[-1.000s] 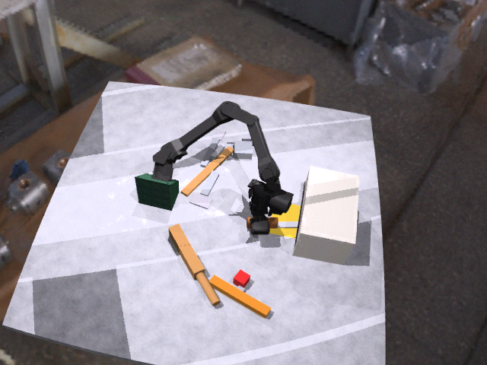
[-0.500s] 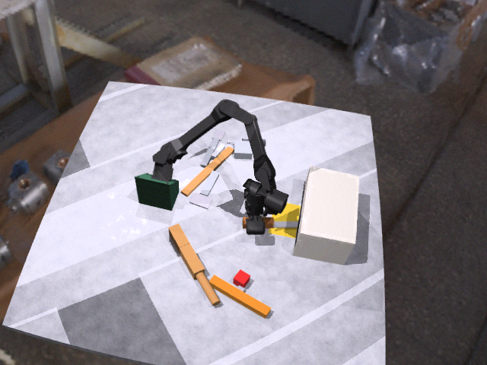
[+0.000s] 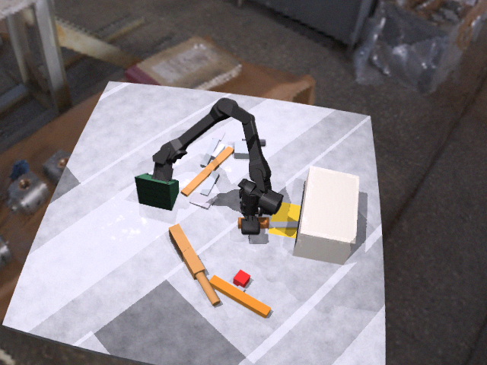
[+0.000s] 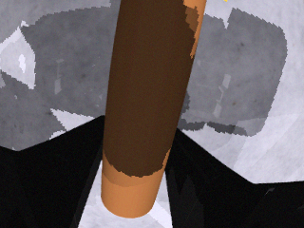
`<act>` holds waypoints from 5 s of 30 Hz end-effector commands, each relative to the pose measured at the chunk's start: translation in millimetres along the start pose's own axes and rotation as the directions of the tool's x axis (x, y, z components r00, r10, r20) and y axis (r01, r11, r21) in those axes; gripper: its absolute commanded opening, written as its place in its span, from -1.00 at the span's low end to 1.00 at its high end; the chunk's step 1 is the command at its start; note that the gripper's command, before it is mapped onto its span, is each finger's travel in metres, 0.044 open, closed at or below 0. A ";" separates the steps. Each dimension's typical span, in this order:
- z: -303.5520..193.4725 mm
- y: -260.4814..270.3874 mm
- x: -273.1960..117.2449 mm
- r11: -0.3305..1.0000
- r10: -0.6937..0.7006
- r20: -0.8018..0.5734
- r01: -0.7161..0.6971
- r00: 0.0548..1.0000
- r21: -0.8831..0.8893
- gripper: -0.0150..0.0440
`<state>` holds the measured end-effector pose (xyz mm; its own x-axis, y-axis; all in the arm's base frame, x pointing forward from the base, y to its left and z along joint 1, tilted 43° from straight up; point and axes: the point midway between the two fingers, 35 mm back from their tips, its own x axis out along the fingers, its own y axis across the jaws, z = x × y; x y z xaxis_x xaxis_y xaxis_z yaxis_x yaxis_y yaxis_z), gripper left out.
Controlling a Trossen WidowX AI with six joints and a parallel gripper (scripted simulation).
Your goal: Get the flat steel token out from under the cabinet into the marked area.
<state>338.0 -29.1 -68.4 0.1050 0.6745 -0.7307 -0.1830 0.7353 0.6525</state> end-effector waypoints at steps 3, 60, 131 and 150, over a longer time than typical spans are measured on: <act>-11.9 -0.2 0.9 1.000 0.002 -0.006 -0.002 1.000 0.002 -0.49; -90.5 -4.3 0.7 1.000 0.001 -0.010 0.000 1.000 0.005 -0.49; -103.0 -1.3 -4.0 0.948 0.000 -0.010 -0.003 1.000 -0.318 -0.49; -87.3 18.2 -4.0 0.942 0.001 -0.010 -0.004 1.000 -0.334 -0.49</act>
<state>246.5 -26.1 -75.6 0.0910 0.6764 -0.7308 -0.5005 0.6655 0.5537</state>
